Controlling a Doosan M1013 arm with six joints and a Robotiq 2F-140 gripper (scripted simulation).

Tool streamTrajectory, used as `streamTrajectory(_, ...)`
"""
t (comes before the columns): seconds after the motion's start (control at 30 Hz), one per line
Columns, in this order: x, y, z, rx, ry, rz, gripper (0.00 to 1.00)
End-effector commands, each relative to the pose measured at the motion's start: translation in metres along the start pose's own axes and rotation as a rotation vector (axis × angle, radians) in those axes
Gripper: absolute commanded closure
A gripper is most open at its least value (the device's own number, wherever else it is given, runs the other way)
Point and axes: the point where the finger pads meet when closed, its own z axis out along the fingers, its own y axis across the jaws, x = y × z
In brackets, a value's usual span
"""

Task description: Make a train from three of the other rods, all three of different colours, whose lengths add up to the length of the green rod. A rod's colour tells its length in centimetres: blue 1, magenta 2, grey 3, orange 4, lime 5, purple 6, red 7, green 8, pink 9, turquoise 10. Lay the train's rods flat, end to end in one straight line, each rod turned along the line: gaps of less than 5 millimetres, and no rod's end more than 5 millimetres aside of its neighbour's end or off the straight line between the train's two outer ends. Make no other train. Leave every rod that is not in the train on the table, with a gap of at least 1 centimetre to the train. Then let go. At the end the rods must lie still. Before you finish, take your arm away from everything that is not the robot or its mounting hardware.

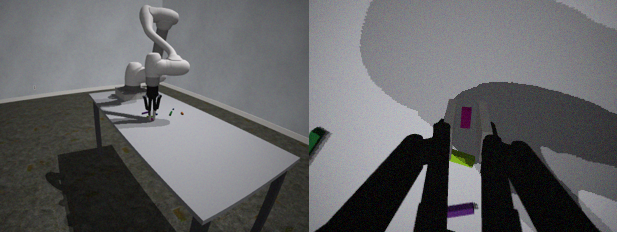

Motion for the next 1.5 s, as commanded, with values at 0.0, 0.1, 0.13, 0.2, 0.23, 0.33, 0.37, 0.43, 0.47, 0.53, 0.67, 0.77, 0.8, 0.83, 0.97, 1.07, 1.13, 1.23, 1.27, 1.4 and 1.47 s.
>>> streamTrajectory(0.0, 0.0, 0.0, 0.0013, 0.0, 0.0, 0.0, 0.85)
streamTrajectory(0.1, 0.0, 0.0, 0.0018, 0.0, 0.0, 0.0, 0.85)
streamTrajectory(0.13, 0.0, 0.0, 0.0019, 0.0, 0.0, 0.0, 0.85)
streamTrajectory(0.2, 0.0, 0.0, 0.0019, 0.0, 0.0, 0.0, 0.85)
streamTrajectory(0.23, 0.0, 0.0, 0.0019, 0.0, 0.0, 0.0, 0.85)
streamTrajectory(0.33, 0.0, 0.0, 0.0019, 0.0, 0.0, 0.0, 0.85)
streamTrajectory(0.37, 0.0, 0.0, 0.0019, 0.0, 0.0, 0.0, 0.85)
streamTrajectory(0.43, 0.0, 0.0, 0.0019, 0.0, 0.0, 0.0, 0.85)
streamTrajectory(0.47, 0.0, 0.0, 0.0019, 0.0, 0.0, 0.0, 0.85)
streamTrajectory(0.53, 0.0, 0.0, 0.0019, 0.0, 0.0, 0.0, 0.85)
streamTrajectory(0.67, 0.0, 0.0, 0.0019, 0.0, 0.0, 0.0, 0.85)
streamTrajectory(0.77, 0.0, 0.0, 0.0019, 0.0, 0.0, 0.0, 0.85)
streamTrajectory(0.8, 0.0, 0.0, 0.0019, 0.0, 0.0, 0.0, 0.85)
streamTrajectory(0.83, 0.0, 0.0, 0.0019, 0.0, 0.0, 0.0, 0.85)
streamTrajectory(0.97, 0.0, 0.0, 0.0019, 0.0, 0.0, 0.0, 0.85)
streamTrajectory(1.07, 0.0, 0.0, 0.0019, 0.0, 0.0, 0.0, 0.85)
streamTrajectory(1.13, 0.0, 0.0, 0.0019, 0.0, 0.0, 0.0, 0.85)
streamTrajectory(1.23, 0.0, 0.0, 0.0019, 0.0, 0.0, 0.0, 0.85)
streamTrajectory(1.27, 0.0, 0.0, 0.0019, 0.0, 0.0, 0.0, 0.85)
streamTrajectory(1.4, 0.0, 0.0, 0.0019, 0.0, 0.0, 0.0, 0.97)
streamTrajectory(1.47, 0.0, 0.0, 0.0019, 0.0, 0.0, 0.0, 0.97)
